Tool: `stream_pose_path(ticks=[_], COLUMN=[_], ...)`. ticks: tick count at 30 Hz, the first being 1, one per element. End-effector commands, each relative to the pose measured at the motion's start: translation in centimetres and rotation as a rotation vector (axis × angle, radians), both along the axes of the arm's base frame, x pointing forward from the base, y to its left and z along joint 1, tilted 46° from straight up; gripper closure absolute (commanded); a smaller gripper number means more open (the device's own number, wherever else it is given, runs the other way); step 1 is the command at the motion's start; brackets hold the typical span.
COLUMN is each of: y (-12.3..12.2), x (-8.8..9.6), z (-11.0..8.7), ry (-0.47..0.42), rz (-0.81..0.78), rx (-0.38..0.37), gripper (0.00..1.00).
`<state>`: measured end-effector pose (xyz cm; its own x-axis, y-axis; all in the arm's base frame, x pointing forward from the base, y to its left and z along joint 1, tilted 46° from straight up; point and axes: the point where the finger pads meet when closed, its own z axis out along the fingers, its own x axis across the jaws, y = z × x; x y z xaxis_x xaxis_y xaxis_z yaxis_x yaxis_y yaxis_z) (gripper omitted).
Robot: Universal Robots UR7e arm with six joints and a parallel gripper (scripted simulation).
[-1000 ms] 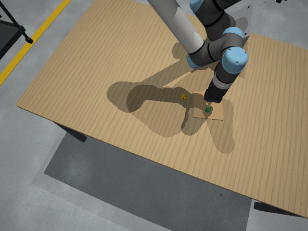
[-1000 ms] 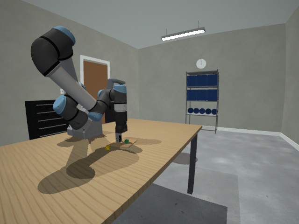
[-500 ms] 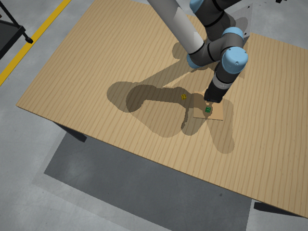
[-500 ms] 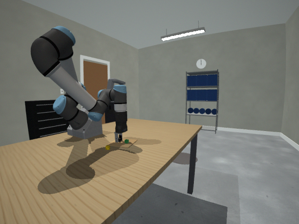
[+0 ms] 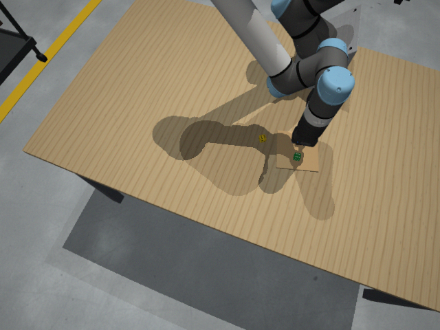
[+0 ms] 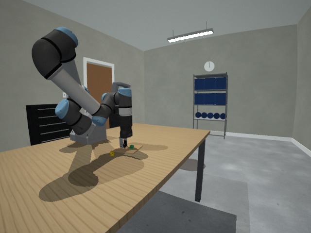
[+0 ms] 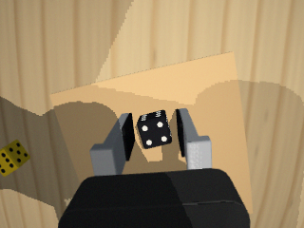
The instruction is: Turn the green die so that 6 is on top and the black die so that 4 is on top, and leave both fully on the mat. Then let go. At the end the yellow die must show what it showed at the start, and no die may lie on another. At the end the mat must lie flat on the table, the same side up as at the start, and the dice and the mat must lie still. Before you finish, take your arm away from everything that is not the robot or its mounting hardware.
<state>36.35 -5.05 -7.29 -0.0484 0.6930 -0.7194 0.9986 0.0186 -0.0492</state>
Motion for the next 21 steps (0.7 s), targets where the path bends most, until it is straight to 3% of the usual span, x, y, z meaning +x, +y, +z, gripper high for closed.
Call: stream_pose_path(ticks=[1,21], y=[0.5,4.7], x=[0.1,0.2], z=[0.4,4.6], ry=[-0.001,-0.001], rz=[0.001,0.001], rx=[0.000,0.000], gripper=[0.30,0.30])
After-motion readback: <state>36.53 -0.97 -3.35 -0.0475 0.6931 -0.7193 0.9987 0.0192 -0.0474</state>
